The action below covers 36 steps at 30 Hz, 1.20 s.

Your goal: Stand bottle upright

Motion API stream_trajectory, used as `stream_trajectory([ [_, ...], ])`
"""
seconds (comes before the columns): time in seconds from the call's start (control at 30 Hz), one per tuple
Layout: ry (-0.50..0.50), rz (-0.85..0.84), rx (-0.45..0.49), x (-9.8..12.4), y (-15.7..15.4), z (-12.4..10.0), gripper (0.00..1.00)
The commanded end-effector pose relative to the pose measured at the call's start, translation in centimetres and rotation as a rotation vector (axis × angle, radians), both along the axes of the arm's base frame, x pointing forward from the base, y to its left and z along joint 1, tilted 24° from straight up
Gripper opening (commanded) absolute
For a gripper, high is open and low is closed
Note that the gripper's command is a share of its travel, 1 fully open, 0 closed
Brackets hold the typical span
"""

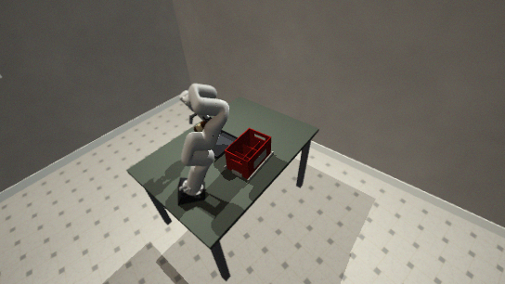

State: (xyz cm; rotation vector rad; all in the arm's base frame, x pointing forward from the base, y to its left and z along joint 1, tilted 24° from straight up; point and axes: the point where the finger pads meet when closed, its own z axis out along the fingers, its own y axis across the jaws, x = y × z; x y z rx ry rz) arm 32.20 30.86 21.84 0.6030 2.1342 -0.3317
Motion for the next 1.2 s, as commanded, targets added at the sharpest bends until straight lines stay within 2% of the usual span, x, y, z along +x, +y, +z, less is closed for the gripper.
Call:
stream_trajectory([
  [0.0,-0.006,0.001,0.001,0.01,0.12,0.14,0.0],
  [0.7,-0.01,0.001,-0.001,0.0,0.12,0.13,0.0],
  [1.17,-0.051,0.0,-0.031,-0.03,0.08,0.06,0.0],
])
